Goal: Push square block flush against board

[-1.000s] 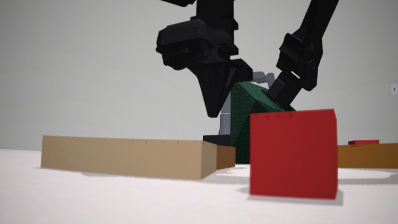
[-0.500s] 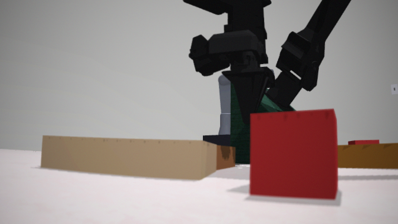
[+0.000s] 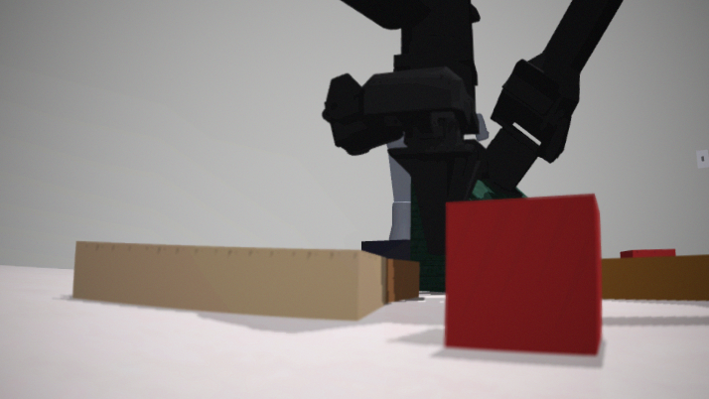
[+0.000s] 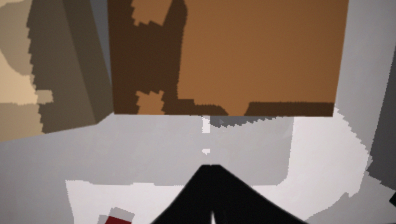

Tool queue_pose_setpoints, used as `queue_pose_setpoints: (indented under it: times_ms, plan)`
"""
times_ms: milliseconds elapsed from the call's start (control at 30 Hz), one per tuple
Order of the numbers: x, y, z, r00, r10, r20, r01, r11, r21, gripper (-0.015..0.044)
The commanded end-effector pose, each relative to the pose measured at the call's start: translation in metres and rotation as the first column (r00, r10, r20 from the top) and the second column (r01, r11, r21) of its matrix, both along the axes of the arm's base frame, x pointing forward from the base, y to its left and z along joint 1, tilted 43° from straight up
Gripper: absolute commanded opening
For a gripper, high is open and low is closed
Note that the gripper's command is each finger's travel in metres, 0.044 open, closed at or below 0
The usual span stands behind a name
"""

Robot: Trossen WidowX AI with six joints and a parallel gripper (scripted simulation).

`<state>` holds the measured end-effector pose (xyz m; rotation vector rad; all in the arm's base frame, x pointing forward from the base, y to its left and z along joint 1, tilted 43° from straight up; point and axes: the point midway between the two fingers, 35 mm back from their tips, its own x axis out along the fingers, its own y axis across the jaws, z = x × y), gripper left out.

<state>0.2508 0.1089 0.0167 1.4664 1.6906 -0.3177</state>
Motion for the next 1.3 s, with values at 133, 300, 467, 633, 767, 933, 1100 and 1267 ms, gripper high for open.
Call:
queue_pose_setpoints:
  times_ms: [133,300,467,633,767,933,1100,1267]
  plan:
    - [-0.006,0.019,-0.02,1.0,0.004,-0.025,-0.004,1.0,0.004,0.0]
    - [-0.005,0.017,-0.022,1.0,0.004,-0.025,-0.004,1.0,0.003,0.0]
    - [-0.002,0.014,-0.025,1.0,0.004,-0.025,-0.004,1.0,0.002,0.0]
    - [0.001,0.01,-0.028,1.0,0.004,-0.025,-0.004,1.0,0.0,0.0]
    - [0.004,0.007,-0.03,1.0,0.004,-0.025,-0.004,1.0,-0.001,0.0]
    - [0.007,0.004,-0.034,1.0,0.004,-0.025,-0.004,1.0,-0.002,0.0]
    - [0.009,0.0,-0.037,1.0,0.004,-0.024,-0.004,1.0,-0.003,0.0]
    - [0.012,-0.004,-0.04,1.0,0.004,-0.024,-0.004,1.0,-0.003,0.0]
